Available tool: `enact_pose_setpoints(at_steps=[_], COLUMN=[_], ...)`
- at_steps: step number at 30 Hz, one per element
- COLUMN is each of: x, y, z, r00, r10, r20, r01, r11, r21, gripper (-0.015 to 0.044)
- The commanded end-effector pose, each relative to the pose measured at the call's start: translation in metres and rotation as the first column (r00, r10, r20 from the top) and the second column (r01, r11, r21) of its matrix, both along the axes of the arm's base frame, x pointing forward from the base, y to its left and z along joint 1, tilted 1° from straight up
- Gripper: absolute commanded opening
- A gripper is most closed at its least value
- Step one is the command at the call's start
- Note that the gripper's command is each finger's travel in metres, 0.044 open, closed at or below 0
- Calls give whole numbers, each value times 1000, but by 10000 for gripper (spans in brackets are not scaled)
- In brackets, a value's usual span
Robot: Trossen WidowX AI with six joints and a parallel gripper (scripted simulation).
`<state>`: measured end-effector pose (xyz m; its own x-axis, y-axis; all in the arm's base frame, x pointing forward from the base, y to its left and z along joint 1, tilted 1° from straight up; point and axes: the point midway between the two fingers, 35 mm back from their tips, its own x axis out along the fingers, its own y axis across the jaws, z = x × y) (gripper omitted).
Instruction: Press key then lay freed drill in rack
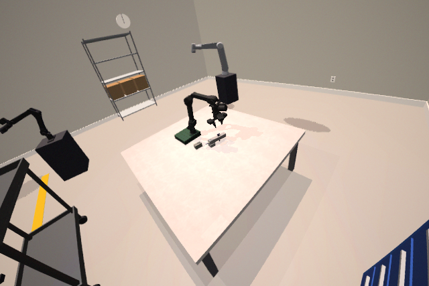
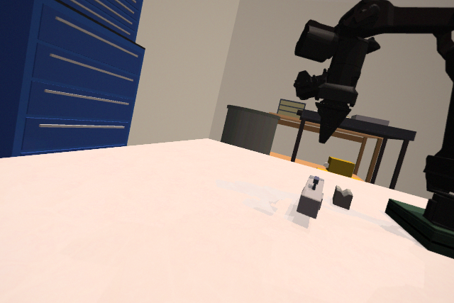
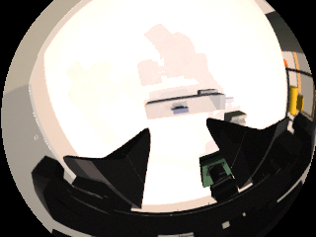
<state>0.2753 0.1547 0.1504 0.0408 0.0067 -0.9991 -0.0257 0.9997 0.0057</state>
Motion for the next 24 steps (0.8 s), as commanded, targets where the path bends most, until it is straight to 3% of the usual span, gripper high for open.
enact_pose_setpoints(at_steps=[1,7,13,24], x=[4,15,14,0], y=[-11,-59,-110,-167], z=[-10,-32,-57,-88], r00=[996,869,591,47], r10=[92,495,806,997], r20=[-9,-13,-36,-60], r01=[-92,-496,-806,-999], r11=[996,868,591,45], r21=[-9,-28,-31,-26], gripper=[420,440,440,440])
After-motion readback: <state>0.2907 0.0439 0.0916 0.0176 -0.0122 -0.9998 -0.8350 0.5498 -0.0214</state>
